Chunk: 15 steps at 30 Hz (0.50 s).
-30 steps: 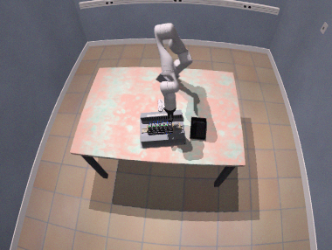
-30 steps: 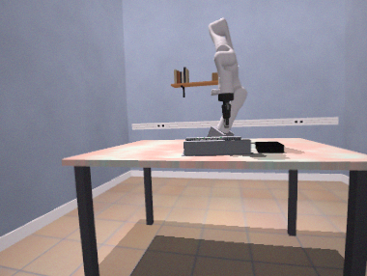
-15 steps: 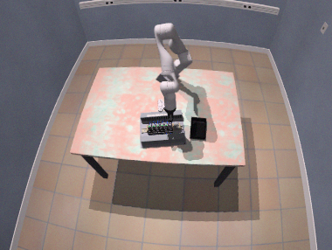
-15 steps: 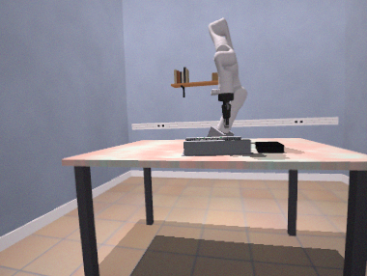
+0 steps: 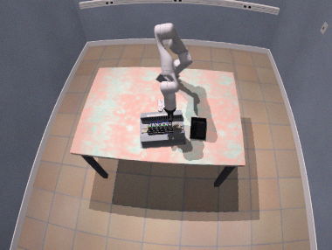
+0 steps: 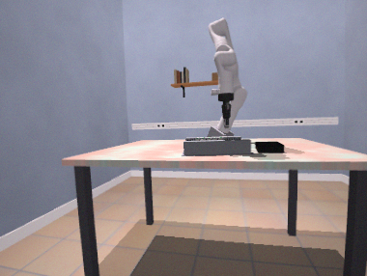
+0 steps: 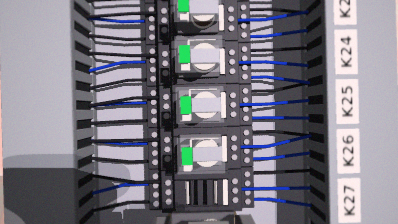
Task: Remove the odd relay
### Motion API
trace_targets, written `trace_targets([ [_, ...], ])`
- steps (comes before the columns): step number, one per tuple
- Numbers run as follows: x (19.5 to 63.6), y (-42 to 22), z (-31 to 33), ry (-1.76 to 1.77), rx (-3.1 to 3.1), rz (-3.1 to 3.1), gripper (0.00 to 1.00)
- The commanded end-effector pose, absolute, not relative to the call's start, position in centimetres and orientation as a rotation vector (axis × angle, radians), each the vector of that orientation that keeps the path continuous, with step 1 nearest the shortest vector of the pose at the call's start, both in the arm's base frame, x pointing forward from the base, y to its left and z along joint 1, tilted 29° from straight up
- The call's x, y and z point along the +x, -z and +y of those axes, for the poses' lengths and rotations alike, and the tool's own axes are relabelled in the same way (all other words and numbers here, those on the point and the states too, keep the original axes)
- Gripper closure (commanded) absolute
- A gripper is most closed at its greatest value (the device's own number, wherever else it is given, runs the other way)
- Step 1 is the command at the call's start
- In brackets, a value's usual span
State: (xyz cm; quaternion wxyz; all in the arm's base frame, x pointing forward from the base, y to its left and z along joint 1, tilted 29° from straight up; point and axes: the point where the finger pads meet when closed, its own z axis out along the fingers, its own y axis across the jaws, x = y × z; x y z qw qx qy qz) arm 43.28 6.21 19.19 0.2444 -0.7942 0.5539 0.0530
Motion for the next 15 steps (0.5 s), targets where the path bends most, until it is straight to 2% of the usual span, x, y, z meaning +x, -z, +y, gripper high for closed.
trace_targets([
  [1,43.31,-19.23,6.18,-0.143,-2.168,1.513,1.0],
  [15,43.16,-19.45,6.69,-0.143,-2.168,1.513,1.0],
])
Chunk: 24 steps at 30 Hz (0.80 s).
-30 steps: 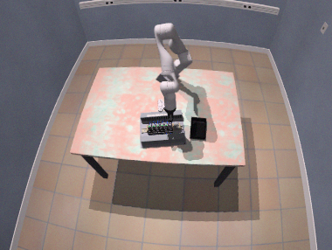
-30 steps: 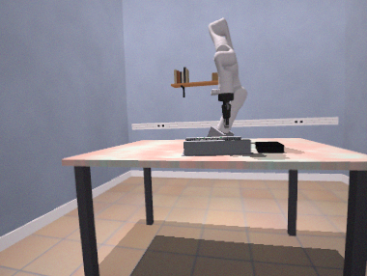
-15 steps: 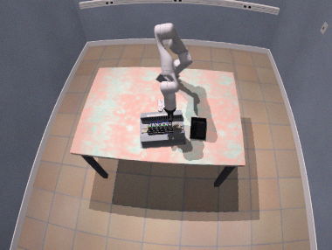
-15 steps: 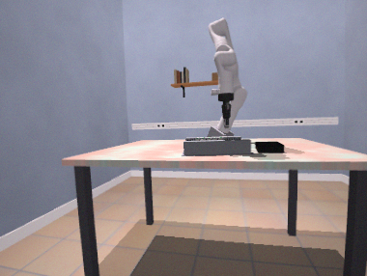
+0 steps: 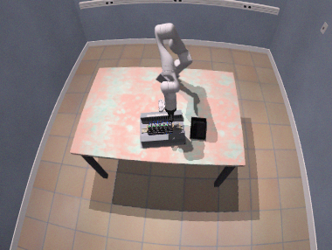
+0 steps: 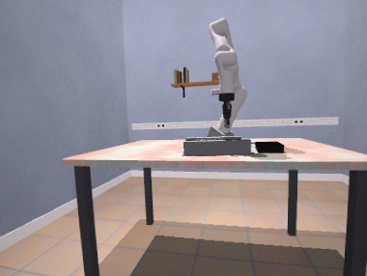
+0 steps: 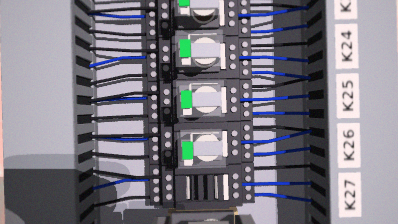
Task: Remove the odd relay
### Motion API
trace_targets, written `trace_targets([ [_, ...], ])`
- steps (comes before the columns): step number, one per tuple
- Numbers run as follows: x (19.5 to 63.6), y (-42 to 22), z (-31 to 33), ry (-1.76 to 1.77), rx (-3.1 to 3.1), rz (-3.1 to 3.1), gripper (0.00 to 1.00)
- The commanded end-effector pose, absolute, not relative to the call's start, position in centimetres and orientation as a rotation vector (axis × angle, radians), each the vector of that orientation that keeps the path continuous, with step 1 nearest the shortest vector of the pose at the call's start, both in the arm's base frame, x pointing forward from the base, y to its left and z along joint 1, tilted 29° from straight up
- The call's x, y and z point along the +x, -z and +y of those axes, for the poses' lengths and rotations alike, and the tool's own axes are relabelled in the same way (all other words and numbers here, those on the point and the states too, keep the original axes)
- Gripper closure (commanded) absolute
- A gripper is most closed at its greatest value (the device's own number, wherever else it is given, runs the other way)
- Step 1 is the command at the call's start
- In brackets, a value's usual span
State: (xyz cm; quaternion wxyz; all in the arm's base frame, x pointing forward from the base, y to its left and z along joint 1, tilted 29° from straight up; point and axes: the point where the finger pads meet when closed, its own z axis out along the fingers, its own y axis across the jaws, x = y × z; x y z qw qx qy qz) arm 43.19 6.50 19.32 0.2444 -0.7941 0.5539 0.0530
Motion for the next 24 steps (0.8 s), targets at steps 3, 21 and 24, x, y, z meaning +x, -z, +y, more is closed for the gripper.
trace_targets([
  [3,43.0,-19.6,7.1,-0.143,-2.168,1.513,1.0],
  [21,41.1,-22.3,13.2,-0.143,-2.168,1.513,1.0],
  [24,40.6,-23.1,14.9,-0.143,-2.168,1.513,1.0],
])
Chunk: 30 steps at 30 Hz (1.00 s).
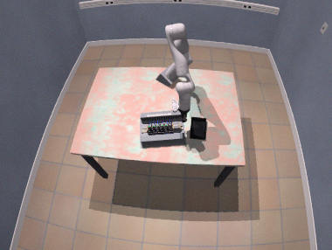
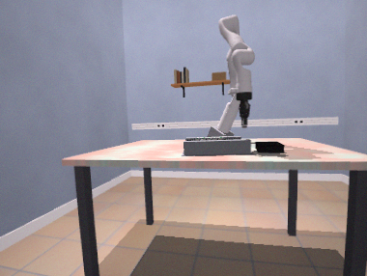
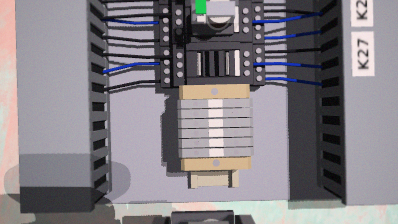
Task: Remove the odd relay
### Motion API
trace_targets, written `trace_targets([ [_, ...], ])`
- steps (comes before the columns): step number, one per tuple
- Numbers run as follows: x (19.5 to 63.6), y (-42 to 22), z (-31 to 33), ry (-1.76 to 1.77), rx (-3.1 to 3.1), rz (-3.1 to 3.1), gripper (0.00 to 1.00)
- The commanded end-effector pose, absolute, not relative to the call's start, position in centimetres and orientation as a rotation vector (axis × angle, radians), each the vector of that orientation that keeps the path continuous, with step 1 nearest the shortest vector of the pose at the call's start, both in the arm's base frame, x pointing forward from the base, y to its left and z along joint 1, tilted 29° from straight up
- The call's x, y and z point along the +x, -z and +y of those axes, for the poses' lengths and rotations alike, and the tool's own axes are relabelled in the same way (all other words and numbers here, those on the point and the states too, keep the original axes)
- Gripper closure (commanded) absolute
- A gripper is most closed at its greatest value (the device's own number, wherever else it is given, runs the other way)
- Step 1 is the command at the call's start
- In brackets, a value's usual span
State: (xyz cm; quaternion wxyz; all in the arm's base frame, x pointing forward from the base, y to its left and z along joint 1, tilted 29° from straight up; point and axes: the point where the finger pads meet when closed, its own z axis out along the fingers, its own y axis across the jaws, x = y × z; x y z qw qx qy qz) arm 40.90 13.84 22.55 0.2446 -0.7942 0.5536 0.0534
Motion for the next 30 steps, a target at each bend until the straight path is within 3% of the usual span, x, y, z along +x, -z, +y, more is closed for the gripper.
trace_targets([
  [1,40.4,-23.3,15.5,-0.143,-2.168,1.513,1.0],
  [12,38.7,-25.7,20.9,-0.143,-2.168,1.513,1.0],
  [30,37.9,-27.0,23.7,-0.143,-2.168,1.513,1.0],
])
